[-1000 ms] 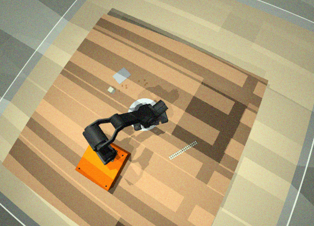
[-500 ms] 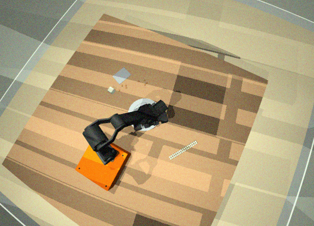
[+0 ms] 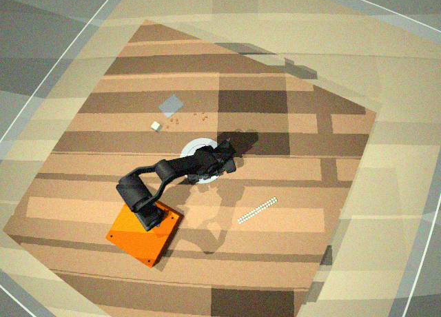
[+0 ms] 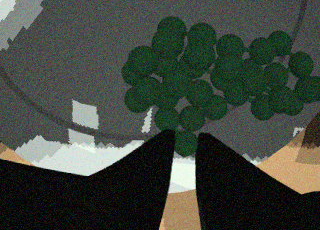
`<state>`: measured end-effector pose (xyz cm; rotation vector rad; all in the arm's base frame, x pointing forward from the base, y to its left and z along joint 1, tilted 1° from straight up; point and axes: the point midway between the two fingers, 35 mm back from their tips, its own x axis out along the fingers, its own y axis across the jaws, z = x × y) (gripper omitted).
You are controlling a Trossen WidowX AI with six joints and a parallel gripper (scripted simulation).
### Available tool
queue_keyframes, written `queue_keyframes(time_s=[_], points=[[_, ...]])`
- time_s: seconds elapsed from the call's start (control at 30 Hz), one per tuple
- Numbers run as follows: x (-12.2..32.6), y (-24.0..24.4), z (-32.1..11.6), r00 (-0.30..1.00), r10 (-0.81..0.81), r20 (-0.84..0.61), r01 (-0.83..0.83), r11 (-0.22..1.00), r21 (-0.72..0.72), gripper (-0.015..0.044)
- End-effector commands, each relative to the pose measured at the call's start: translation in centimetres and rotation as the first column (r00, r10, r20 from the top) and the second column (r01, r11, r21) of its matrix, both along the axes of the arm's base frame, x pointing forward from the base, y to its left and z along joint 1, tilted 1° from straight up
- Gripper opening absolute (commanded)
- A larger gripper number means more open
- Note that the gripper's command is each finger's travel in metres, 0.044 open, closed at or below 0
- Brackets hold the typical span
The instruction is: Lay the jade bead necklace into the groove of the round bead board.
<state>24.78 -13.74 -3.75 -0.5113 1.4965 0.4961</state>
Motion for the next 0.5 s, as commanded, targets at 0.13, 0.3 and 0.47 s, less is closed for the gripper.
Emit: queue_keyframes(time_s=[0.13, 0.3, 0.47], points=[[-0.1, 0.0, 0.6, 1.0, 0.005, -0.004, -0.005, 1.0, -0.001, 0.0], [-0.3, 0.4, 0.6, 1.0, 0.005, -0.004, -0.005, 1.0, 0.0, 0.0], [-1.0, 1.8, 0.6, 1.0, 0.005, -0.005, -0.005, 1.0, 0.001, 0.0]])
